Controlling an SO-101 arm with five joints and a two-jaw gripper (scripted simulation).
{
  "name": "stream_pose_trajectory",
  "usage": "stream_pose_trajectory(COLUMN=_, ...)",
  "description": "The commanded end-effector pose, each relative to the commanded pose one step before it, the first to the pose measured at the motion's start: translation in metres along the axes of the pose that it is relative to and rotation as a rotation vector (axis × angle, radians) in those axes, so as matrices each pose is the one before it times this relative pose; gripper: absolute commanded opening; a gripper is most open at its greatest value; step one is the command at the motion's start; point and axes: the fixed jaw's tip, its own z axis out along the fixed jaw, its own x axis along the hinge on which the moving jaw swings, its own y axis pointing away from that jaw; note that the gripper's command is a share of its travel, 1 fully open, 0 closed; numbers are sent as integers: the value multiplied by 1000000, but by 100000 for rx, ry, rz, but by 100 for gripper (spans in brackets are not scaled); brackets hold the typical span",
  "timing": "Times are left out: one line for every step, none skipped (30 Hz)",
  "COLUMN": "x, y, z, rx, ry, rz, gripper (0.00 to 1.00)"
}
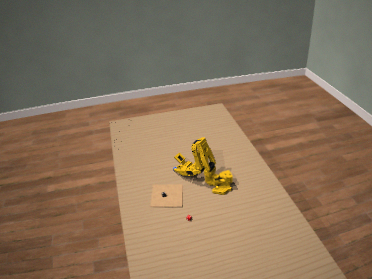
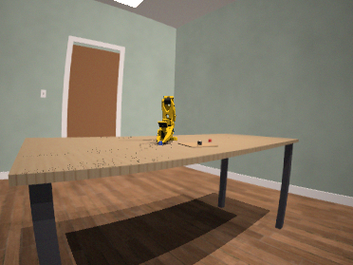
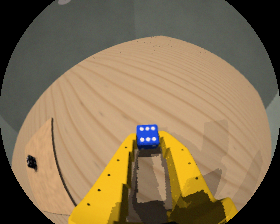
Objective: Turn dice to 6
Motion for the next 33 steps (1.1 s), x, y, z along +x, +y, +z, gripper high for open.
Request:
stream_pose_trajectory(x=-7042, y=1470, z=1911, rx=-565, ry=-3915, rz=-814, gripper=10)
stream_pose_trajectory(x=0, y=0, z=0, rx=0, ry=0, rz=0, gripper=10)
stream_pose_trajectory(x=0, y=0, z=0, rx=0, ry=0, rz=0, gripper=11)
stream_pose_trajectory(x=0, y=0, z=0, rx=0, ry=0, rz=0, gripper=12)
stream_pose_trajectory(x=0, y=0, z=0, rx=0, ry=0, rz=0, gripper=13)
stream_pose_trajectory(x=0, y=0, z=0, rx=0, ry=0, rz=0, gripper=14)
stream_pose_trajectory(x=0, y=0, z=0, rx=0, ry=0, rz=0, gripper=15)
stream_pose_trajectory(x=0, y=0, z=0, rx=0, ry=0, rz=0, gripper=16)
stream_pose_trajectory(x=0, y=0, z=0, rx=0, ry=0, rz=0, gripper=17)
stream_pose_trajectory(x=0, y=0, z=0, rx=0, ry=0, rz=0, gripper=17)
stream_pose_trajectory(x=0, y=0, z=0, rx=0, ry=0, rz=0, gripper=17)
stream_pose_trajectory(x=-2, y=1, z=0, rx=0, ry=0, rz=0, gripper=18)
stream_pose_trajectory(x=0, y=0, z=0, rx=0, ry=0, rz=0, gripper=20)
stream_pose_trajectory(x=0, y=0, z=0, rx=0, ry=0, rz=0, gripper=21)
stream_pose_trajectory(x=0, y=0, z=0, rx=0, ry=0, rz=0, gripper=22)
stream_pose_trajectory(x=0, y=0, z=0, rx=0, ry=0, rz=0, gripper=23)
stream_pose_trajectory(x=0, y=0, z=0, rx=0, ry=0, rz=0, gripper=24)
stream_pose_trajectory(x=0, y=0, z=0, rx=0, ry=0, rz=0, gripper=24)
stream_pose_trajectory(x=0, y=0, z=0, rx=0, ry=0, rz=0, gripper=25)
stream_pose_trajectory(x=0, y=0, z=0, rx=0, ry=0, rz=0, gripper=26)
stream_pose_trajectory(x=0, y=0, z=0, rx=0, ry=0, rz=0, gripper=26)
stream_pose_trajectory(x=0, y=0, z=0, rx=0, ry=0, rz=0, gripper=26)
stream_pose_trajectory(x=0, y=0, z=0, rx=0, ry=0, rz=0, gripper=27)
stream_pose_trajectory(x=0, y=0, z=0, rx=0, ry=0, rz=0, gripper=27)
stream_pose_trajectory(x=0, y=0, z=0, rx=0, ry=0, rz=0, gripper=27)
stream_pose_trajectory(x=0, y=0, z=0, rx=0, ry=0, rz=0, gripper=27)
stream_pose_trajectory(x=0, y=0, z=0, rx=0, ry=0, rz=0, gripper=27)
stream_pose_trajectory(x=0, y=0, z=0, rx=0, ry=0, rz=0, gripper=27)
stream_pose_trajectory(x=-24, y=1, z=1, rx=0, ry=0, rz=0, gripper=27)
stream_pose_trajectory(x=-132, y=-1, z=11, rx=0, ry=0, rz=0, gripper=27)
stream_pose_trajectory(x=-348, y=-3, z=18, rx=0, ry=0, rz=0, gripper=27)
stream_pose_trajectory(x=-623, y=0, z=40, rx=0, ry=0, rz=0, gripper=27)
stream_pose_trajectory(x=-947, y=-9, z=45, rx=0, ry=0, rz=0, gripper=27)
